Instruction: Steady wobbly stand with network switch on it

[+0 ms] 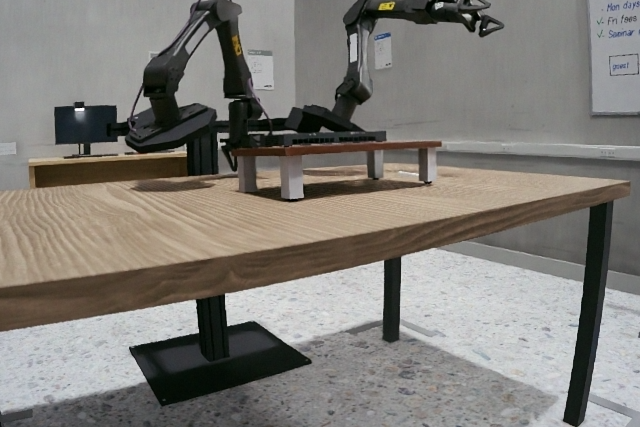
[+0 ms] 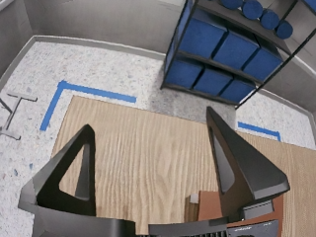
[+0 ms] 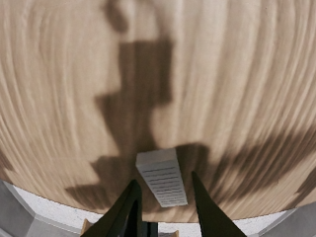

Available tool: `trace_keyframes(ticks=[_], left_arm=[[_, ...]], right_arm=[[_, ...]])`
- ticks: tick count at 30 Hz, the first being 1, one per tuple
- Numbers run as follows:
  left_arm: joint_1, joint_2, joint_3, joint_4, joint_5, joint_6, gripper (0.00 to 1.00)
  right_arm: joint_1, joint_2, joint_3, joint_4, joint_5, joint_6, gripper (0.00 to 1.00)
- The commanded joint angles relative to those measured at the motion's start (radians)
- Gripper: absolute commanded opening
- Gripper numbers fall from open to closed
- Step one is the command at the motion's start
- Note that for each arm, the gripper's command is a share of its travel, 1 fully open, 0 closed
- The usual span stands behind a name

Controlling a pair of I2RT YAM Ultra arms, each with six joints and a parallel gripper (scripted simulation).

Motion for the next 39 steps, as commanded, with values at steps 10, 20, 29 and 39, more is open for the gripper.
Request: trace_keyframes(ticks=[10, 20, 29, 39], left_arm=[[-0.014, -0.023, 0.001, -0.013, 0.002, 0.006, 1.0], [-0.014, -0.023, 0.001, -0.013, 0.002, 0.006, 1.0], [-0.014, -0.023, 0.001, -0.013, 0.002, 0.006, 1.0], [-0.014, -0.023, 0.001, -0.013, 0.002, 0.006, 1.0]], right_arm=[[-0.009, 0.034, 0.003, 0.071, 0.019, -0.011, 0.43], [-0.004, 0.01, 0.046, 0.027, 0.018, -0.009, 0.0], [-0.004, 0.01, 0.046, 0.027, 0.018, -0.008, 0.0], [0.013, -0.013, 0.044, 0.001, 0.017, -0.016, 0.0]])
